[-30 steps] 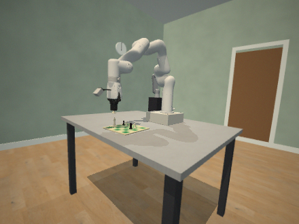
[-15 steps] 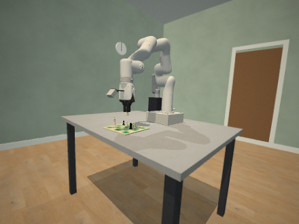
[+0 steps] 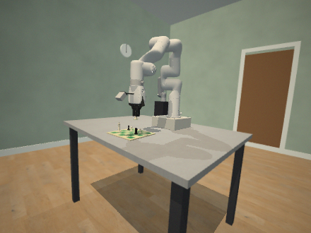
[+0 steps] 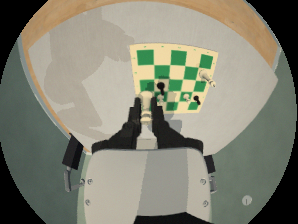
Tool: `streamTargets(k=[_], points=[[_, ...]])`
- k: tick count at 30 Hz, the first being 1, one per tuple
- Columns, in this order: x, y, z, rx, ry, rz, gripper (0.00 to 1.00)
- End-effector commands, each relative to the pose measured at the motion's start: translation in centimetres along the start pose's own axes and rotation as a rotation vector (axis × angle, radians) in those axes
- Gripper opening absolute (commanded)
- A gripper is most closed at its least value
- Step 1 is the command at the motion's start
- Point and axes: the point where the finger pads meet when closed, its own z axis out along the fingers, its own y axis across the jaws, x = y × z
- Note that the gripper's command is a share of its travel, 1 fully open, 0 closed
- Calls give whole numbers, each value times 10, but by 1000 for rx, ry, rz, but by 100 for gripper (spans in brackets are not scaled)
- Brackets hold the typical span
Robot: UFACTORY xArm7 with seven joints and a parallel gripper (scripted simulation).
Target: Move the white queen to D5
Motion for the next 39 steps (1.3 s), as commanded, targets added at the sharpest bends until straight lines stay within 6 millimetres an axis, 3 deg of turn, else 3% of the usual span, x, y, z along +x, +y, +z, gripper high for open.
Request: streamTargets(k=[1,9,29,39], points=[[1,0,-1,-8,4,6,0],[1,0,9,-8,4,6,0],[2,0,85,-8,4,6,0],[2,0,94,-8,4,6,0]])
